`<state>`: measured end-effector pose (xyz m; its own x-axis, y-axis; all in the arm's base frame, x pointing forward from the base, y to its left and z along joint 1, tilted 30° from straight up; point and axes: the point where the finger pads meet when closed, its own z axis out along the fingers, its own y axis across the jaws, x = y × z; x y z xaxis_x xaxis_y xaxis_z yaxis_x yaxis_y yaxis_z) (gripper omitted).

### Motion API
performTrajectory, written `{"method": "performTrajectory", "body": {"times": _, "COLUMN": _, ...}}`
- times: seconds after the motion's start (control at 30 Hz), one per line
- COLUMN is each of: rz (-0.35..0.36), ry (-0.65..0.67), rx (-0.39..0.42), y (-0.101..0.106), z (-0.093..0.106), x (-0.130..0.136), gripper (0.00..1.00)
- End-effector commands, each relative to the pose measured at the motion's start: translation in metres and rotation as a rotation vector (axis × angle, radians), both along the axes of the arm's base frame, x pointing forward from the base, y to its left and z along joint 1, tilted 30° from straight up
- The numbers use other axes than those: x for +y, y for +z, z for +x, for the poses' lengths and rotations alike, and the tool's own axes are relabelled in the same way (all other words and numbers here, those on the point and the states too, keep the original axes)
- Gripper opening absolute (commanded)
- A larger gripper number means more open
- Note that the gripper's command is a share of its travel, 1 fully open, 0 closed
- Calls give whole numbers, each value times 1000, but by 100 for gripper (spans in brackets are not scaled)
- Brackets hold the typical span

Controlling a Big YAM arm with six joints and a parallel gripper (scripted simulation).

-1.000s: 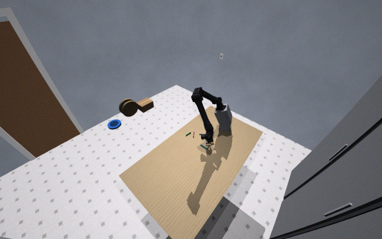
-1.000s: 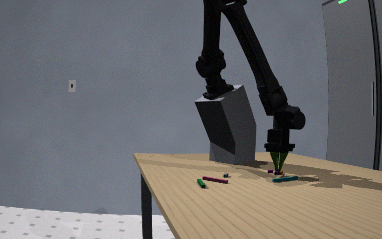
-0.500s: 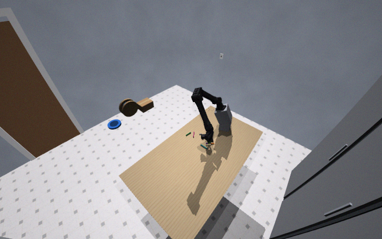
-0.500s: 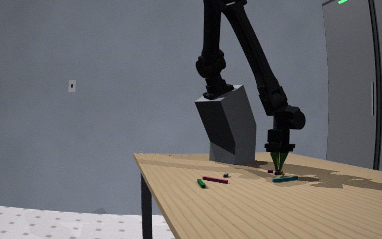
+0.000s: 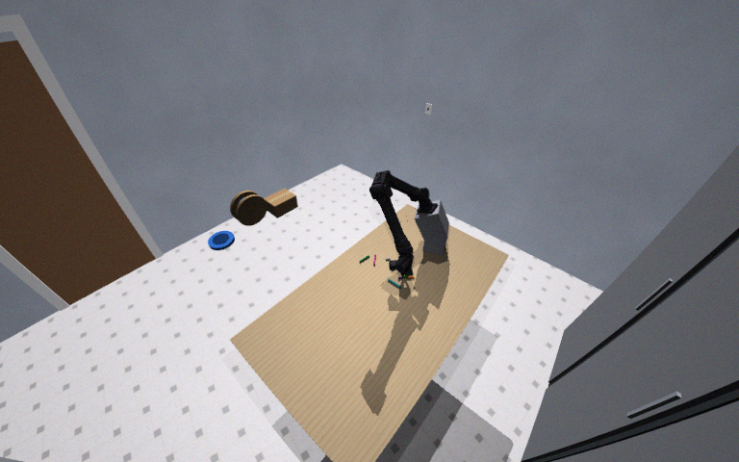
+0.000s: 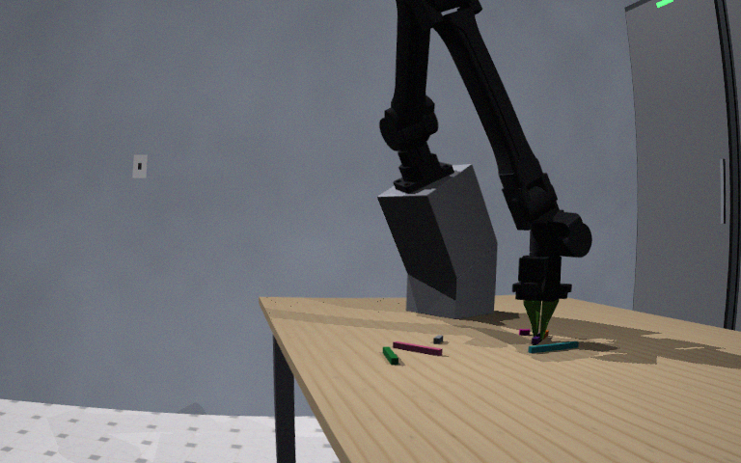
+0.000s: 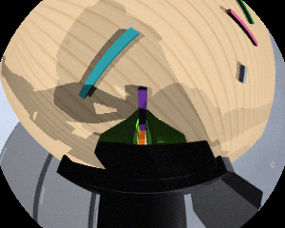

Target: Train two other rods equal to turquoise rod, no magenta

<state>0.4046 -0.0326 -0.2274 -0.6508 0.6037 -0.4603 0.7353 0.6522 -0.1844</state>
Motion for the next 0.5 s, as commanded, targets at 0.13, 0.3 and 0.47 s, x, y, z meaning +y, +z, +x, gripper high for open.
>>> {"method": "performTrajectory", "body": {"times": 0.13, "rz": 1, "ry": 1, "rx": -4, "y": -2, "z": 3, "x": -3, "gripper": 3}}
{"method": "performTrajectory", "body": {"times": 0.3, "rz": 1, "ry": 1, "rx": -3, "y": -2, "z": 2, "x": -3, "gripper": 3}}
{"method": "performTrajectory", "body": {"times": 0.47, "rz": 1, "ry": 1, "rx": -3, "y": -2, "z": 2, "x": -3, "gripper": 3}}
